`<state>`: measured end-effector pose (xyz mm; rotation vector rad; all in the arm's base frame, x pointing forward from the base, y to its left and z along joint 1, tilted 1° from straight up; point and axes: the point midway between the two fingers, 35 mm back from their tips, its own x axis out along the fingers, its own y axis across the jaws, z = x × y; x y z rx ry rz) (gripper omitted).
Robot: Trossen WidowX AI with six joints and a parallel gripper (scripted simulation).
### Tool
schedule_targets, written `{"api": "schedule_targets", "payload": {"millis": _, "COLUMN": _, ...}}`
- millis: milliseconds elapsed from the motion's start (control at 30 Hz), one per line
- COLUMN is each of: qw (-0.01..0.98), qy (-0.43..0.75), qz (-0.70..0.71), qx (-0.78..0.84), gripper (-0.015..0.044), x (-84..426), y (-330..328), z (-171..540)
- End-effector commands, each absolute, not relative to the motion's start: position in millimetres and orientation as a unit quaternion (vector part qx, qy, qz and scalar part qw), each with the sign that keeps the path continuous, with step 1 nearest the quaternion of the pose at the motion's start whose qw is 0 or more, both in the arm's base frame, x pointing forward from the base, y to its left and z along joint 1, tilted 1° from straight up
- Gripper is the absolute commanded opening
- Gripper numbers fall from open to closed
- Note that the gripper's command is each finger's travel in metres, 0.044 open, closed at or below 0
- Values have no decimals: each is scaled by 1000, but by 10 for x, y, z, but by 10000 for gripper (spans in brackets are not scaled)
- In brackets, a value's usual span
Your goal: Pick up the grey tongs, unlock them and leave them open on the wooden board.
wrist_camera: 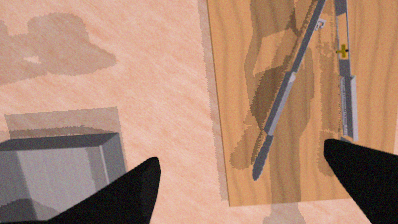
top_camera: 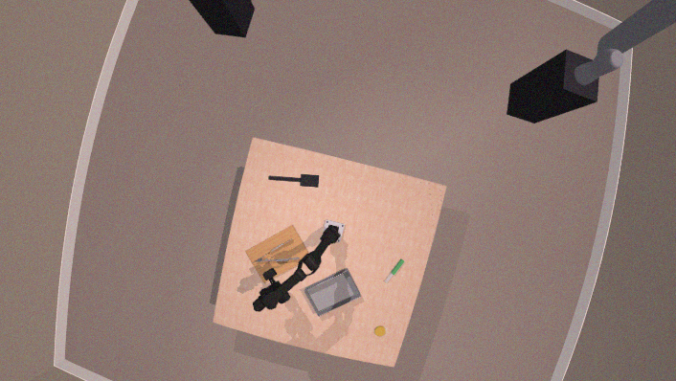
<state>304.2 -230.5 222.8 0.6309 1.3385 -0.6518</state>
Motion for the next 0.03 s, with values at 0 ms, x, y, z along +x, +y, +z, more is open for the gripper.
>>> {"api": "schedule_targets", "payload": {"millis": 0, "qw": 690, "qy": 599, "qz": -292, "qx": 284, "gripper": 440, "x": 3039, "y": -2303, "z": 2229}}
